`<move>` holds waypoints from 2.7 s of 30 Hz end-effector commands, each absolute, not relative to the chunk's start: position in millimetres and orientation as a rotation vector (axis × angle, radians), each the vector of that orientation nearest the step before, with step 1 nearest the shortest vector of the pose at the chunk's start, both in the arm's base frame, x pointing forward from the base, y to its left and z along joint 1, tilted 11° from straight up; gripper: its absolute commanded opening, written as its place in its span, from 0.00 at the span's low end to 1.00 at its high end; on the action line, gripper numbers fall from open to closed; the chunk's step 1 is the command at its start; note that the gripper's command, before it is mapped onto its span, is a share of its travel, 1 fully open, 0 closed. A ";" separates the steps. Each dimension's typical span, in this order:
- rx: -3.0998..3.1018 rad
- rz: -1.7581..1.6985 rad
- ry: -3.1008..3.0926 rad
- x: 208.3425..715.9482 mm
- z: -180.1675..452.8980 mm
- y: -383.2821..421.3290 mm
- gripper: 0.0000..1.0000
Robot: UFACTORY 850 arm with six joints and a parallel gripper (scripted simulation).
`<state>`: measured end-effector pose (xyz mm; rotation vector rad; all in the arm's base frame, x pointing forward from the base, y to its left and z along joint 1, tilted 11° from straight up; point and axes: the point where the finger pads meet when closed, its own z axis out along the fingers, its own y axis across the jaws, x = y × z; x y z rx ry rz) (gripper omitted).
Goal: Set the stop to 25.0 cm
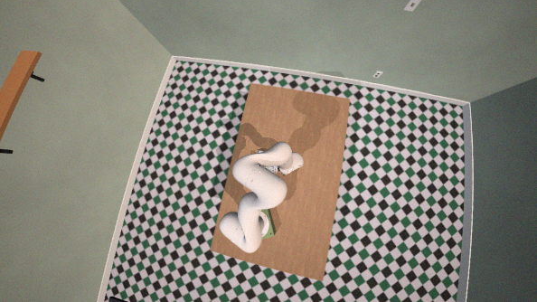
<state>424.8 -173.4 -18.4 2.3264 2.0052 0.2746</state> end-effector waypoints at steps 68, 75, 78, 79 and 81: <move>2.321 0.275 2.000 454.0 16.3 -181.0 0.06; 2.321 0.275 2.000 454.2 8.2 -180.2 0.06; 2.321 0.275 2.000 453.4 3.9 -179.7 0.06; 2.321 0.275 2.000 453.1 2.5 -179.5 0.06; 2.321 0.275 2.000 452.1 -0.1 -179.1 0.06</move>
